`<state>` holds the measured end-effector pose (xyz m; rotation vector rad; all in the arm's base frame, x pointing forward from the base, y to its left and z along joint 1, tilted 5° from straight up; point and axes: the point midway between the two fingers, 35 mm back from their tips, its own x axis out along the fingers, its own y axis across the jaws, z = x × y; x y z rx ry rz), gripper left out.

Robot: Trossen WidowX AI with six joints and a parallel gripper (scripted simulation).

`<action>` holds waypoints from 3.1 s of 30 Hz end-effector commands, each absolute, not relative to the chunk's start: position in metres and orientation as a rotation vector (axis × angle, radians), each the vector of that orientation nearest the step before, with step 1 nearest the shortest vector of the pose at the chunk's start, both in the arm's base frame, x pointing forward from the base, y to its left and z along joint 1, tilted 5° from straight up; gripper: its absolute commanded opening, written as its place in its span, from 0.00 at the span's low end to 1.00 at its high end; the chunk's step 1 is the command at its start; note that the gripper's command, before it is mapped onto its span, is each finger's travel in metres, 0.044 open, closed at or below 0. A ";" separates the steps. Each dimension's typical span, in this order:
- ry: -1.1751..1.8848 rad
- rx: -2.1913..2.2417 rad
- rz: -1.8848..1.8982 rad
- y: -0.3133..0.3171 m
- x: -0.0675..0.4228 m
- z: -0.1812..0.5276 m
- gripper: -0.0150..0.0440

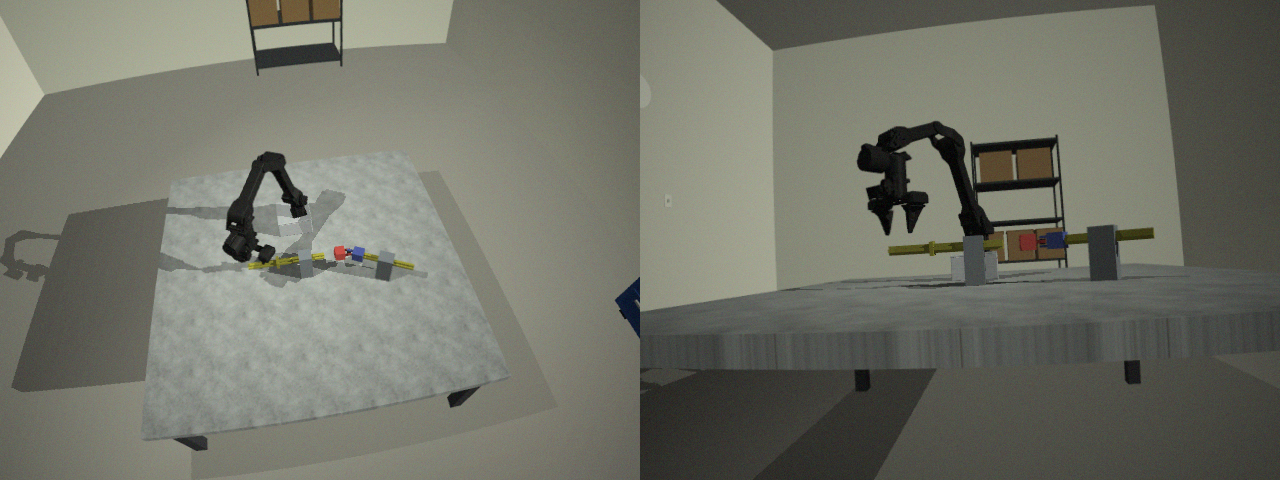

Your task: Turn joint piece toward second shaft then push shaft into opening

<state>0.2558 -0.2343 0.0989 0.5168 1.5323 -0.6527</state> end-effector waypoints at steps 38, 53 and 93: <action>1.189 1.204 -1.430 -0.237 0.251 0.043 1.00; 1.189 1.204 -1.430 -0.237 0.249 0.024 0.91; 1.142 1.230 -1.385 -0.239 0.249 0.022 0.37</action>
